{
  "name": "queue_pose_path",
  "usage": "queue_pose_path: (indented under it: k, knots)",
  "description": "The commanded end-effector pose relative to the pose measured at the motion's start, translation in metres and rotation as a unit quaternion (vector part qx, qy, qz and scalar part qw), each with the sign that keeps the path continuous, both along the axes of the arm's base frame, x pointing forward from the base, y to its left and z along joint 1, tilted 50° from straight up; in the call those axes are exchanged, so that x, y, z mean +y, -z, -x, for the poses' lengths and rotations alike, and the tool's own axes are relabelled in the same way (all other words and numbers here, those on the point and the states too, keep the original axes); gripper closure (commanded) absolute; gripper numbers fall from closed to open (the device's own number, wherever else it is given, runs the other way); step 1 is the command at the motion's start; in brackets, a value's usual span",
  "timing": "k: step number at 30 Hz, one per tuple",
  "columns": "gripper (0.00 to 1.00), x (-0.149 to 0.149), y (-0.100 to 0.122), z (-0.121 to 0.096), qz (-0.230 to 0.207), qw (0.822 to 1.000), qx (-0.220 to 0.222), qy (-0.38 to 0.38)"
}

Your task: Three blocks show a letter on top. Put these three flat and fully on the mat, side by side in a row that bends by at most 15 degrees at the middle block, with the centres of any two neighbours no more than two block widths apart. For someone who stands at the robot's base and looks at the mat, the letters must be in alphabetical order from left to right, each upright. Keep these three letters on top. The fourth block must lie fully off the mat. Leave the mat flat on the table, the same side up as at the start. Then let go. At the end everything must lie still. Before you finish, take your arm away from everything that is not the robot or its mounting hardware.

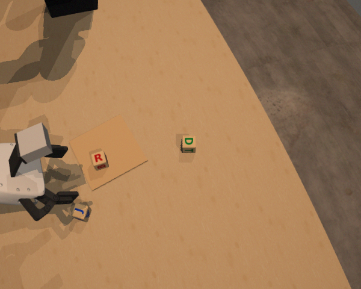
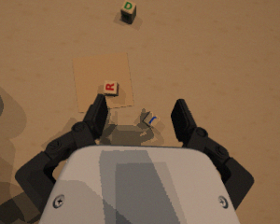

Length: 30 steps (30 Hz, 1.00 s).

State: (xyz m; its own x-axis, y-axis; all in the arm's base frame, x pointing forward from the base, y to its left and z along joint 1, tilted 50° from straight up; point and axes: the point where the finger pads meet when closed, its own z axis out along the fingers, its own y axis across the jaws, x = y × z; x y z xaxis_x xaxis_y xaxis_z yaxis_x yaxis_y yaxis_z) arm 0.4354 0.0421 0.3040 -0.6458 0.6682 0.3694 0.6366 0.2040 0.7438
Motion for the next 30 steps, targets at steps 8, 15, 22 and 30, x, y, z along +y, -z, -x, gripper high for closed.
queue_pose_path:
  k: [8, 15, 22, 30]
  knots:
    - [0.00, -0.0088, -0.0221, -0.0155, -0.002, 1.000, -0.004, 0.000]
    - [0.00, -0.0112, -0.0301, -0.0202, -0.004, 1.000, -0.005, -0.001]
    - [0.00, -0.0112, -0.0301, -0.0202, -0.004, 1.000, -0.005, -0.001]
    - [0.00, -0.0112, -0.0301, -0.0202, -0.004, 1.000, -0.005, -0.001]
